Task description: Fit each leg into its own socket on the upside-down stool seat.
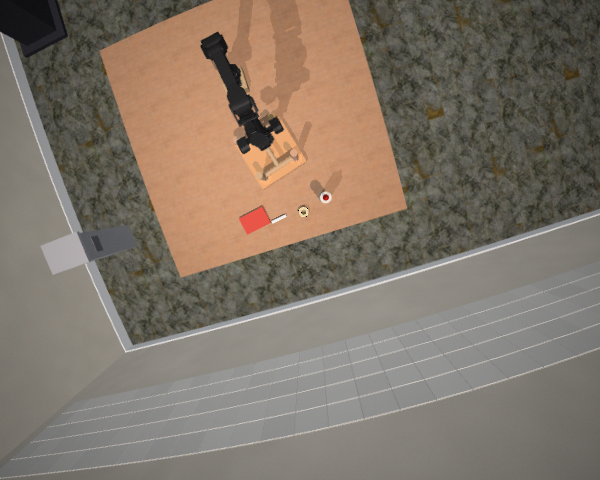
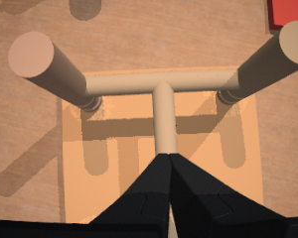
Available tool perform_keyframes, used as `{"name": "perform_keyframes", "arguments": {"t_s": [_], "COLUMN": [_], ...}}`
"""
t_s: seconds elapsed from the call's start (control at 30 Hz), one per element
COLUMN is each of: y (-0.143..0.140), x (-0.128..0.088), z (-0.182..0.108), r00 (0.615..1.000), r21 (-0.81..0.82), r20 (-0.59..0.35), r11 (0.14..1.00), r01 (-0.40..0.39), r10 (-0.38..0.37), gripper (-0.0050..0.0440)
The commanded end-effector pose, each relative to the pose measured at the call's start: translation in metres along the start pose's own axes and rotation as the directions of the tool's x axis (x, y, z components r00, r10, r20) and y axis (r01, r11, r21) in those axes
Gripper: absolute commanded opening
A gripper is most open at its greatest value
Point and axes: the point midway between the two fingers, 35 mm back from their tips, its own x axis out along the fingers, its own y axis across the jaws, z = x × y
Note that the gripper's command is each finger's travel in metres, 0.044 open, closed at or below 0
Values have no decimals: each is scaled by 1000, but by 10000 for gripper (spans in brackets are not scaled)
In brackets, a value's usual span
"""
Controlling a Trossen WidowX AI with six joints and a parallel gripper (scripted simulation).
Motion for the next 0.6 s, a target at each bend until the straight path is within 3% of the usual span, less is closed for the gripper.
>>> {"name": "perform_keyframes", "arguments": {"t_s": [0.0,0.23,0.57], "y": [-31,-81,-91], "x": [14,30,33], "z": [27,59,64], "r00": [999,993,991], "r21": [73,170,188], "r20": [29,73,81], "r11": [997,982,978], "r01": [35,84,92], "r10": [-37,-97,-109], "gripper": [0,0,0]}}
